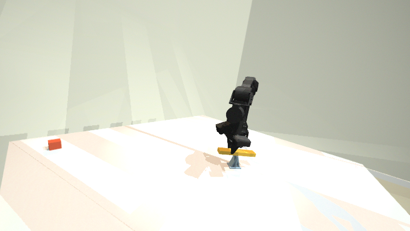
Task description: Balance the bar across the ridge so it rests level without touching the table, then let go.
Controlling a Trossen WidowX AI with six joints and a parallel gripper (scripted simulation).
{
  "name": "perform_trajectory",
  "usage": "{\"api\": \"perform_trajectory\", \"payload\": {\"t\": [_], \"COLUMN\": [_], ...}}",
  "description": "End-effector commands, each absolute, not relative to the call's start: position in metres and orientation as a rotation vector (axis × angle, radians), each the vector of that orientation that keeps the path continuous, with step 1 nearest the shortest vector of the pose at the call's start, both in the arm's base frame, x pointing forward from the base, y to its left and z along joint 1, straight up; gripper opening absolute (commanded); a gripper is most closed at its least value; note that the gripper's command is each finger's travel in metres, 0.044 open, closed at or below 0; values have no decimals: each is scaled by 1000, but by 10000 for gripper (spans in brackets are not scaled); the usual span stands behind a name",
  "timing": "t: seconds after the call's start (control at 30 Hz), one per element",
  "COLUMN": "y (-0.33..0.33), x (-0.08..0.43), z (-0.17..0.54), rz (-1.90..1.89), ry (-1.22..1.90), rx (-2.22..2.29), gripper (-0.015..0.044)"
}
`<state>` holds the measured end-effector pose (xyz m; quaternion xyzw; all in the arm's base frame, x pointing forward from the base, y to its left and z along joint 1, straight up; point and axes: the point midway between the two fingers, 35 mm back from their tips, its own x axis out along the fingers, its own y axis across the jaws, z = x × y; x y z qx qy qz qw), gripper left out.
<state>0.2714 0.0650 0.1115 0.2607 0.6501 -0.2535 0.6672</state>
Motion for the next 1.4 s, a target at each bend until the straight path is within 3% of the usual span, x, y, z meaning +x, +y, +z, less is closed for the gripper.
{"api": "perform_trajectory", "payload": {"t": [0.0,1.37], "y": [66,66], "x": [271,271], "z": [111,107], "rz": [-571,-571], "ry": [1470,1470], "rx": [594,594], "gripper": [0,0]}}
